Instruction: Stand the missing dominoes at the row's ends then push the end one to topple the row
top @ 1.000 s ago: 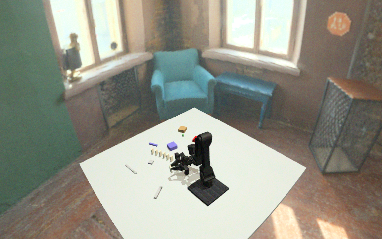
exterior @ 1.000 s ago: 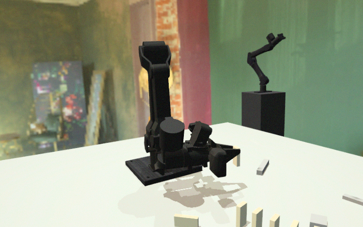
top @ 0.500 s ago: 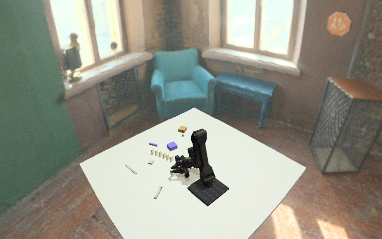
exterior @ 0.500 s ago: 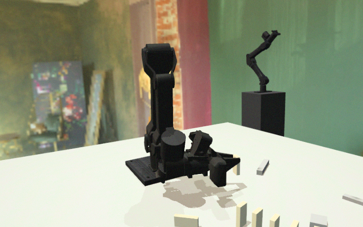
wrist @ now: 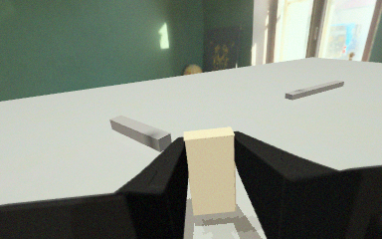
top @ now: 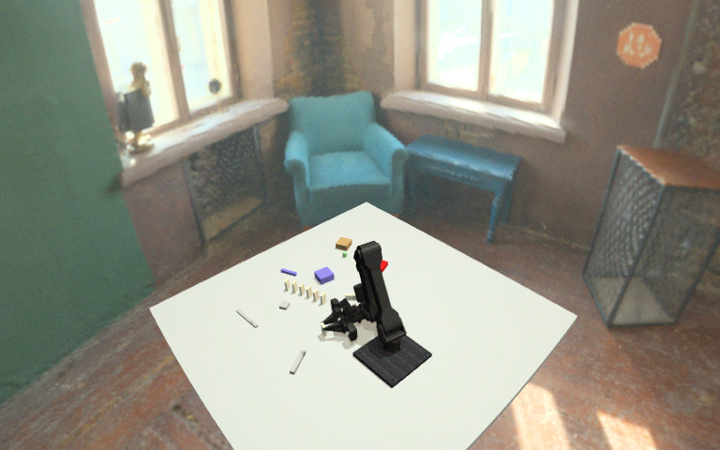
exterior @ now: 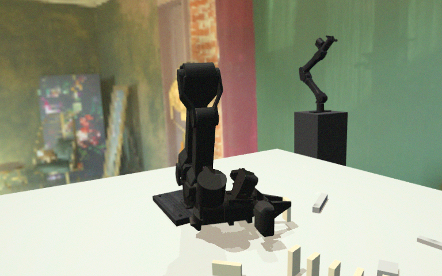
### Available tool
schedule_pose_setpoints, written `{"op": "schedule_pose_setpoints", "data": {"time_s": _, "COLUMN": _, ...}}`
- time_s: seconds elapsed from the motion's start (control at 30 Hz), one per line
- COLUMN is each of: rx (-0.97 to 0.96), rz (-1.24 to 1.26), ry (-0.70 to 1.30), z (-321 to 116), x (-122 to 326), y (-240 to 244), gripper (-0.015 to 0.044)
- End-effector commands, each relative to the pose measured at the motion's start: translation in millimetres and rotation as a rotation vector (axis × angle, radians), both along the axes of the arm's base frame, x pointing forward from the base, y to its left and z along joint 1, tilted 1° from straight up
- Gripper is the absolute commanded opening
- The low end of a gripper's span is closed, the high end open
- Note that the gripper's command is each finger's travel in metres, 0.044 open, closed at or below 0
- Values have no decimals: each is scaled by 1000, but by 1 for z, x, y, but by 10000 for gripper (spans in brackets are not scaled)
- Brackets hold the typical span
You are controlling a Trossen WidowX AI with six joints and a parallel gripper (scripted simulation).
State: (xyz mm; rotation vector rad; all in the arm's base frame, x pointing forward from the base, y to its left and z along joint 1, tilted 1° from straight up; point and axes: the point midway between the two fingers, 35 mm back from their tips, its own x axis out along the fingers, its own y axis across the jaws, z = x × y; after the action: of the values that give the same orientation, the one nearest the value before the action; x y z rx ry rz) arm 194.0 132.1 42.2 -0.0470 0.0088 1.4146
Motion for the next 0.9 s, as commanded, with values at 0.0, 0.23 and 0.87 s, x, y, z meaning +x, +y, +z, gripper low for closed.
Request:
{"op": "schedule_pose_setpoints", "data": {"time_s": 0.0, "rx": -4, "rz": -2, "ry": -5, "z": -6, "x": -3, "y": 1, "gripper": 107}}
{"op": "schedule_pose_setpoints", "data": {"time_s": 0.23, "rx": -5, "rz": -3, "ry": -5, "z": -10, "x": -5, "y": 1, "gripper": 107}}
{"op": "schedule_pose_setpoints", "data": {"time_s": 0.87, "rx": -5, "rz": -3, "ry": -5, "z": -10, "x": -5, "y": 1, "gripper": 422}}
